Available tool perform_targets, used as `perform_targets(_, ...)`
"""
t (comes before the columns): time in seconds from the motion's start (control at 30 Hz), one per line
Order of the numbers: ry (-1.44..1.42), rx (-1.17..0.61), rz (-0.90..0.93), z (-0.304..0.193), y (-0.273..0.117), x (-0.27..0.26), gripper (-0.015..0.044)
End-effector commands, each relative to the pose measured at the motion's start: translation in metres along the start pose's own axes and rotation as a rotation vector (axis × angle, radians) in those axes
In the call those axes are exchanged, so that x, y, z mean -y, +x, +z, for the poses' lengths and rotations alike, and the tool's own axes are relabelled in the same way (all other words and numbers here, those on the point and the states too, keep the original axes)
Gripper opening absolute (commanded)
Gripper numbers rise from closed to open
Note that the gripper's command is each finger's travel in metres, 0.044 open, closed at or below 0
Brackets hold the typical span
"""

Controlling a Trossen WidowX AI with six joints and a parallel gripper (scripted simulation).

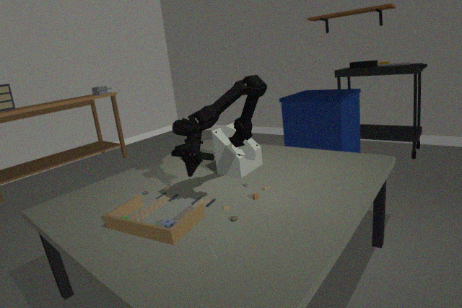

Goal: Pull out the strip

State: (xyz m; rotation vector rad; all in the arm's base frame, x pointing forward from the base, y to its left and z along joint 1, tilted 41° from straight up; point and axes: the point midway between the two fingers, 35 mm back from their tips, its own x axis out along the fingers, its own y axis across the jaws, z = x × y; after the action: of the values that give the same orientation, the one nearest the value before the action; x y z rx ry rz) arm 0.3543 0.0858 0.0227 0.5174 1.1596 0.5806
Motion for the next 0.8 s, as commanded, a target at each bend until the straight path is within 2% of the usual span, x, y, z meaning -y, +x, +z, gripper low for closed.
perform_targets(0.0,-0.121,-0.384,0.022,-0.0082,0.0376,-0.0462,0.0)
perform_targets(0.77,-0.121,-0.384,0.021,-0.01,0.0463,-0.0432,0.0)
